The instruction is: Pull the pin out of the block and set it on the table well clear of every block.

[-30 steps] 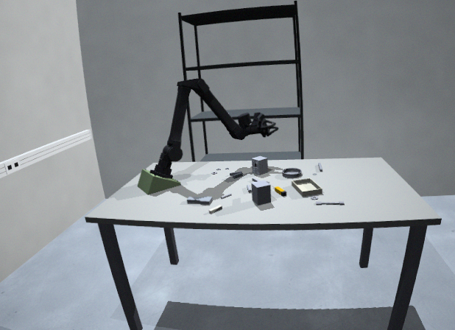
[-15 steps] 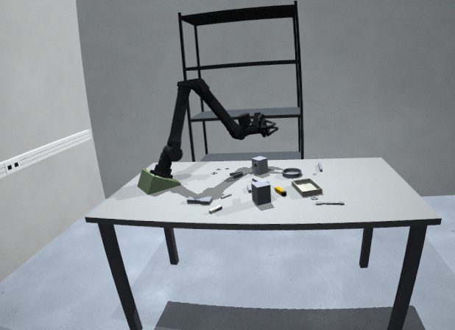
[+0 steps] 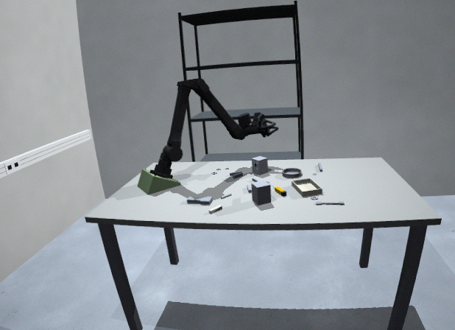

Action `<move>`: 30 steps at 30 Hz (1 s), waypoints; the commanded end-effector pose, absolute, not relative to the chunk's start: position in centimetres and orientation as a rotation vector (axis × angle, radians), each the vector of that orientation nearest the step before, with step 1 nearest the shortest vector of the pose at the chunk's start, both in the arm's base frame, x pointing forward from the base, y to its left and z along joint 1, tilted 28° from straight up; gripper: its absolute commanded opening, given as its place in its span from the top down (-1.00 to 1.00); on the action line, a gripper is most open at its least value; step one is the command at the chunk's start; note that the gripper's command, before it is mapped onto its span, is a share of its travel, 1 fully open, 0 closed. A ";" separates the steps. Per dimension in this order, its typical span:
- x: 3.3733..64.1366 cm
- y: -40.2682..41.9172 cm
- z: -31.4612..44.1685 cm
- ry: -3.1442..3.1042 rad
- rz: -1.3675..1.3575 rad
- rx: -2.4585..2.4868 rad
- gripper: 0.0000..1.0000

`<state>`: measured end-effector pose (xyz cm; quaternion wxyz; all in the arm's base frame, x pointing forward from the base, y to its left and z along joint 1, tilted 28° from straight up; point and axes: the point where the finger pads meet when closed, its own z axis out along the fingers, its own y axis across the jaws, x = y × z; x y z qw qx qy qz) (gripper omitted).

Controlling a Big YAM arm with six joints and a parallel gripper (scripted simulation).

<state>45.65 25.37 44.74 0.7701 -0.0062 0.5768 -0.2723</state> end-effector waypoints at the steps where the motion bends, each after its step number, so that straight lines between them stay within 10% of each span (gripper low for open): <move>1: 45.6 25.1 45.3 1.245 -0.585 -0.002 0.13; 30: 50.5 22.0 44.4 1.260 -0.585 -0.053 0.13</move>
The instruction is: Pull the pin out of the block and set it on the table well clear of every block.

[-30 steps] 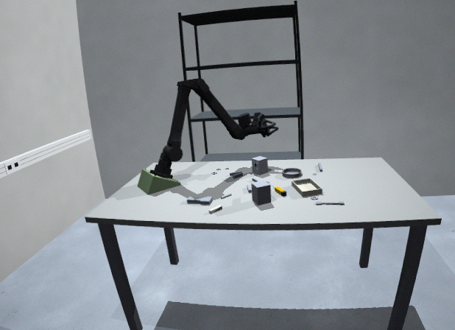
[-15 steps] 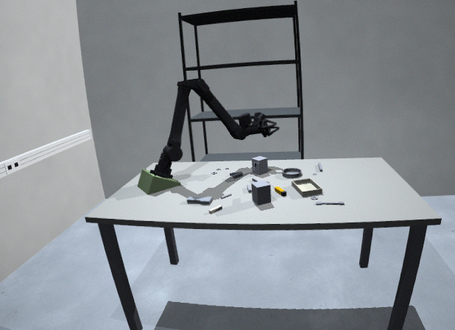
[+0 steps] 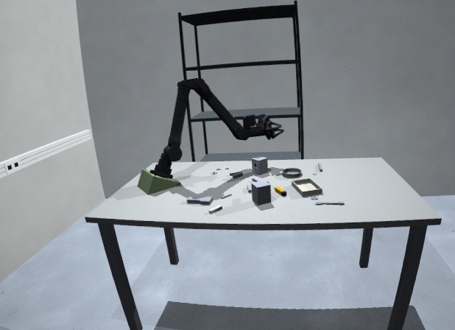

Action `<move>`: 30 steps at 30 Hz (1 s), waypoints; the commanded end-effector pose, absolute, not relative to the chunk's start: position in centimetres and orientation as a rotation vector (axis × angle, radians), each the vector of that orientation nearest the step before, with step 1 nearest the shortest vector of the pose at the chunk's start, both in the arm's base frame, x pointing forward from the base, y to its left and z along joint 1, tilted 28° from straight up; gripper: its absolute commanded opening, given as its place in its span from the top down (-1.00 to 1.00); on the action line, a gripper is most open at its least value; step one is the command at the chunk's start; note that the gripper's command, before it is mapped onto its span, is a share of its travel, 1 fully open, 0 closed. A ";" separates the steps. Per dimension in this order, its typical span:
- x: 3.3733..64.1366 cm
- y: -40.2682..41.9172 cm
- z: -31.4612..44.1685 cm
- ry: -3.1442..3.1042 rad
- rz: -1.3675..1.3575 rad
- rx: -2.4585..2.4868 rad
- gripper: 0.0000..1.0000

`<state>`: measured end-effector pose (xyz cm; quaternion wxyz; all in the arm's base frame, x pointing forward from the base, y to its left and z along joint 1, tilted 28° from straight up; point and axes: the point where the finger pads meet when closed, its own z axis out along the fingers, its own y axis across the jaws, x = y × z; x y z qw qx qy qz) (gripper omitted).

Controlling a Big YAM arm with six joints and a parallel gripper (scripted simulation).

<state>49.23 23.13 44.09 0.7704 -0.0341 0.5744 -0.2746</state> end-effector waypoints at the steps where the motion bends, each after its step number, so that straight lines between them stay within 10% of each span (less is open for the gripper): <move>1: 50.9 21.7 44.3 1.265 -0.584 -0.059 0.13; 30: 62.3 11.8 35.9 1.625 -0.461 -0.223 0.13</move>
